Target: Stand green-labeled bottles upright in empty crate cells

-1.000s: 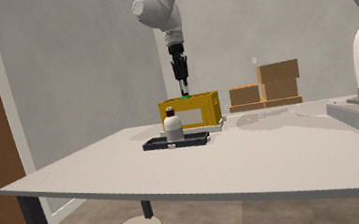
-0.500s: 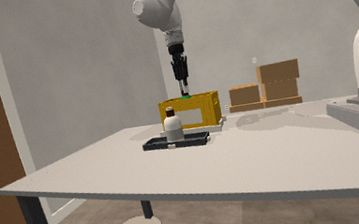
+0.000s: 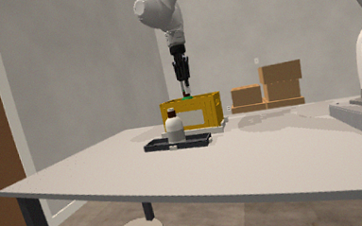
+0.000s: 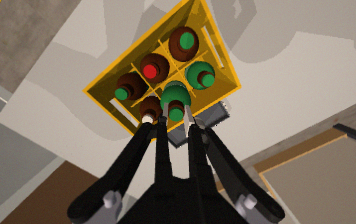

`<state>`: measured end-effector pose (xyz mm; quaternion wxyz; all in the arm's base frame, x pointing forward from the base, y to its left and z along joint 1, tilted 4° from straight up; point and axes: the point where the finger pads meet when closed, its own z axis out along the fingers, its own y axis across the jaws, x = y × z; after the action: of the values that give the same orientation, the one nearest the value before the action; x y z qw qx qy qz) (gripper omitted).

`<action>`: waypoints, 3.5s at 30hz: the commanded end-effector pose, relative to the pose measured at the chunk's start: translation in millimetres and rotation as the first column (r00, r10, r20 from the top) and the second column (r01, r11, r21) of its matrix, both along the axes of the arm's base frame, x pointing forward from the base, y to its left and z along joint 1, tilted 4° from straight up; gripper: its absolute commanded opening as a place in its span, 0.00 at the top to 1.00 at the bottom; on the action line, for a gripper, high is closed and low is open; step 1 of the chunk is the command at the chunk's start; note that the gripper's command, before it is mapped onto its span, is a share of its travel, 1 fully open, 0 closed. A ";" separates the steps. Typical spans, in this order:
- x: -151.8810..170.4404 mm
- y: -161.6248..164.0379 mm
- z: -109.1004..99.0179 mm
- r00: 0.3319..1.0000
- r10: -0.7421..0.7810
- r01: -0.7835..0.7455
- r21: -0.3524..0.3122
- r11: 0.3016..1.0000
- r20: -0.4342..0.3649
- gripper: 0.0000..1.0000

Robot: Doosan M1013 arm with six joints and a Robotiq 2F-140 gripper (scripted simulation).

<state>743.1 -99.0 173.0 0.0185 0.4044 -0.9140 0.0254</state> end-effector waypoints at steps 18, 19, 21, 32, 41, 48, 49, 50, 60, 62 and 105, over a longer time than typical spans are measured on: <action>-0.9 -3.3 -18.1 1.000 0.003 -0.003 0.000 1.000 -0.004 1.00; -0.9 -3.4 -19.3 1.000 0.003 -0.003 0.000 1.000 -0.004 1.00; -1.0 -3.6 -21.7 1.000 0.003 -0.003 0.000 1.000 -0.004 1.00; -1.2 -4.5 -32.5 1.000 0.003 -0.003 0.000 1.000 -0.004 1.00; -1.4 -5.1 -40.1 1.000 0.003 -0.003 0.000 1.000 -0.004 1.00; -1.5 -5.2 -42.2 1.000 0.003 -0.003 0.000 1.000 -0.004 1.00; -1.5 -5.3 -42.4 1.000 0.003 -0.003 0.000 1.000 -0.004 1.00; -1.5 -5.3 -42.6 1.000 0.003 -0.003 0.000 1.000 -0.004 1.00; -1.5 -5.3 -42.9 1.000 0.003 -0.003 0.000 1.000 -0.004 1.00; -1.5 -5.3 -42.9 1.000 0.003 -0.003 0.000 1.000 -0.004 1.00; -1.5 -5.4 -43.8 1.000 0.003 -0.003 0.000 1.000 -0.004 1.00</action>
<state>742.4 -101.6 133.3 0.0181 0.4043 -0.9141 0.0246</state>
